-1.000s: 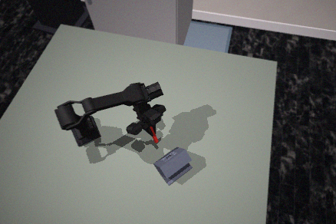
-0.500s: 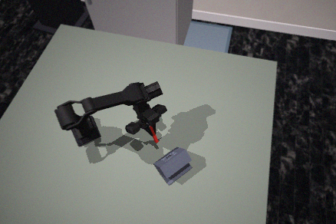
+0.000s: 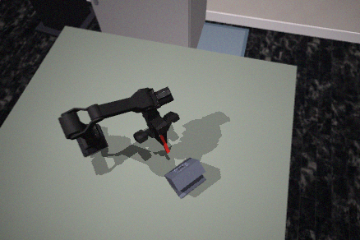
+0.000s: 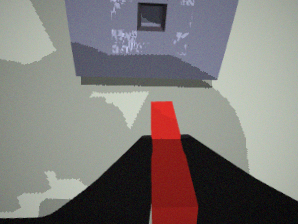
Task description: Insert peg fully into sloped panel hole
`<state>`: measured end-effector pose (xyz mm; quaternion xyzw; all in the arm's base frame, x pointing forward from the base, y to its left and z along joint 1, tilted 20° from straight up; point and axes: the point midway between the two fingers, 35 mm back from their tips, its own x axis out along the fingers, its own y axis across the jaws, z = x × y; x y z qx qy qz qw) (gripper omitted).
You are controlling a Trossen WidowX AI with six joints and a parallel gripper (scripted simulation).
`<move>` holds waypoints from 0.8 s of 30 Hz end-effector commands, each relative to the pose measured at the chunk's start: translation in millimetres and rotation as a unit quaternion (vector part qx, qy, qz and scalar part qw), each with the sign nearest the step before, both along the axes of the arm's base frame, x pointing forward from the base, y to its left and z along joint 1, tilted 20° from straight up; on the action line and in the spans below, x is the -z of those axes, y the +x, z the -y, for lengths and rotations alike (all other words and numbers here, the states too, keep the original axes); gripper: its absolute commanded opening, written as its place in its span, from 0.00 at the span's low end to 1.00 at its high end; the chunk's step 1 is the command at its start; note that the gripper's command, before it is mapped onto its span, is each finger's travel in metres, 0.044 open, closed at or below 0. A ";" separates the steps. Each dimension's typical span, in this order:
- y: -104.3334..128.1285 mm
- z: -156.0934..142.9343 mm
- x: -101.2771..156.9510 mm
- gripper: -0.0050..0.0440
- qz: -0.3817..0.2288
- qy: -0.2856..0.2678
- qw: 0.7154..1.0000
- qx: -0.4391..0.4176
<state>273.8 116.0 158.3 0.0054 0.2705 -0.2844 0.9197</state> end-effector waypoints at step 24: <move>-0.6 -1.9 -6.8 0.10 0.091 0.081 0.991 0.053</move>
